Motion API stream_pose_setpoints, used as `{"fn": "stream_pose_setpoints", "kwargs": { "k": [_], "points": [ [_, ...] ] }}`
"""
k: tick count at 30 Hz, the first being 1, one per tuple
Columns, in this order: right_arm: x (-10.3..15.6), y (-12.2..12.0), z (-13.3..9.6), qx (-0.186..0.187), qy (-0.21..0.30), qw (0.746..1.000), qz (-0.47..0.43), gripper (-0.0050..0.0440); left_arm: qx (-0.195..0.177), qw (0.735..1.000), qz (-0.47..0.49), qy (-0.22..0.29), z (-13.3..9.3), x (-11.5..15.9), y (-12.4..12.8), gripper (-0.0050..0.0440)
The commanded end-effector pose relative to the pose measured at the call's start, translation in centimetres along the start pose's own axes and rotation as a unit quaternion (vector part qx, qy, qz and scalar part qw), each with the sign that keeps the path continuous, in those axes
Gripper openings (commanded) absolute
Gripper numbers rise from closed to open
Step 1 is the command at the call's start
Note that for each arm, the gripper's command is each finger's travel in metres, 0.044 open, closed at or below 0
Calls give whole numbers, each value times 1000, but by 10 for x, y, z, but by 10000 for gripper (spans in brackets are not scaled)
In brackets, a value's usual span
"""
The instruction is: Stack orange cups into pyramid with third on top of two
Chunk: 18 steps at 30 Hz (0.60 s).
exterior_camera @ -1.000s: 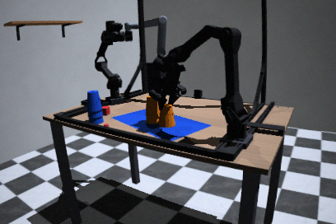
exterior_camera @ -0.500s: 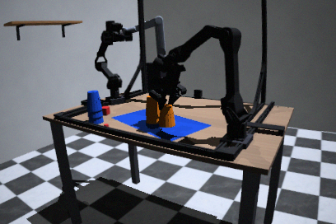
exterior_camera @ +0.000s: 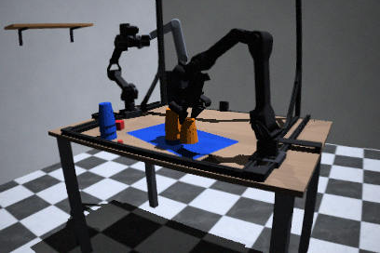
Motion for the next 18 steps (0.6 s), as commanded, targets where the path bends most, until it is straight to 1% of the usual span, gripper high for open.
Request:
{"fn": "stream_pose_setpoints", "kwargs": {
  "k": [1,16,18],
  "points": [
    [0,0,0,0,0,1000,2,0,0,1000,0,0,0,0,0,300],
    [0,0,0,0,0,1000,2,0,0,1000,0,0,0,0,0,400],
    [0,0,0,0,0,1000,2,0,0,1000,0,0,0,0,0,400]
  ]
}}
Point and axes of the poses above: on each arm, the point midway between the two fingers, 35 mm back from their tips, its own z axis out along the fingers, its own y axis across the jaws, x = y × z, the point moved 6 cm from there along -z, back along the fingers, and after that the axes turned 9 degrees about -z, right-handed, at the moved point
